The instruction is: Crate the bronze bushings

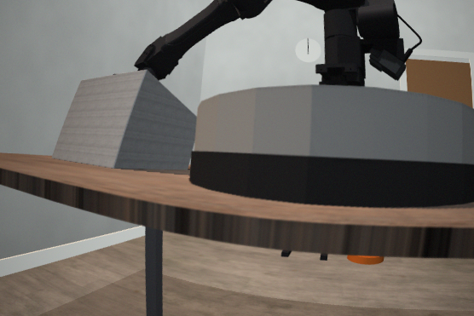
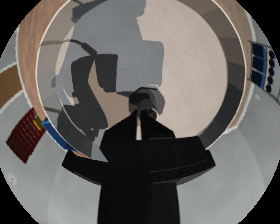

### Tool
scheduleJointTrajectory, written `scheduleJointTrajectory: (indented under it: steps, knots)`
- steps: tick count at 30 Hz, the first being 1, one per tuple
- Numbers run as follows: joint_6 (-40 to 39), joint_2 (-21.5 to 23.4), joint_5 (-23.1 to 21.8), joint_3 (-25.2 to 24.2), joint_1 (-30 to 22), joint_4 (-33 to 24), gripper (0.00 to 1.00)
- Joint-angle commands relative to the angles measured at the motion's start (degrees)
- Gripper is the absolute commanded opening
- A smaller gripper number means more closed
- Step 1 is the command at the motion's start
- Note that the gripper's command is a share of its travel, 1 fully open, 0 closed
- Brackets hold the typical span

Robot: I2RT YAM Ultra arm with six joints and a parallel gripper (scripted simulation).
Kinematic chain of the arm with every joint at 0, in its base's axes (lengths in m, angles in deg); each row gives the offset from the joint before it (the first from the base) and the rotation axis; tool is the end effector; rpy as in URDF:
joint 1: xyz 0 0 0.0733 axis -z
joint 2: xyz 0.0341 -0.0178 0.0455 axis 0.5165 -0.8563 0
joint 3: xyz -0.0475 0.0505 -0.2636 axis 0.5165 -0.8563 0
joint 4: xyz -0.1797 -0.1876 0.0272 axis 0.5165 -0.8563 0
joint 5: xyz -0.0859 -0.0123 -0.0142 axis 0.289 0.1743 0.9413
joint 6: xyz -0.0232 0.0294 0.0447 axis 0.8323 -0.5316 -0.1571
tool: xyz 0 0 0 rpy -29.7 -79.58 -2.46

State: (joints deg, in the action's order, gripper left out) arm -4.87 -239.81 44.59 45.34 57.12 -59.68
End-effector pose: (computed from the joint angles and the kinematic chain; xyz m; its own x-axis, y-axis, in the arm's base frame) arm 0.4406 -0.1998 0.0396 -0.9460 0.3229 0.0273 0.3152 0.8973 0.3092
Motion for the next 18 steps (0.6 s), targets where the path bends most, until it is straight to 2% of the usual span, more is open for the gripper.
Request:
scheduleJointTrajectory:
  steps: [1, 18]
  knots:
    - [-0.44, 0.48, -0.29, 1.55, 0.18, -0.02, 0.0]
    - [-0.45, -0.61, -0.29, 2.19, 0.17, -1.04, 0.0]
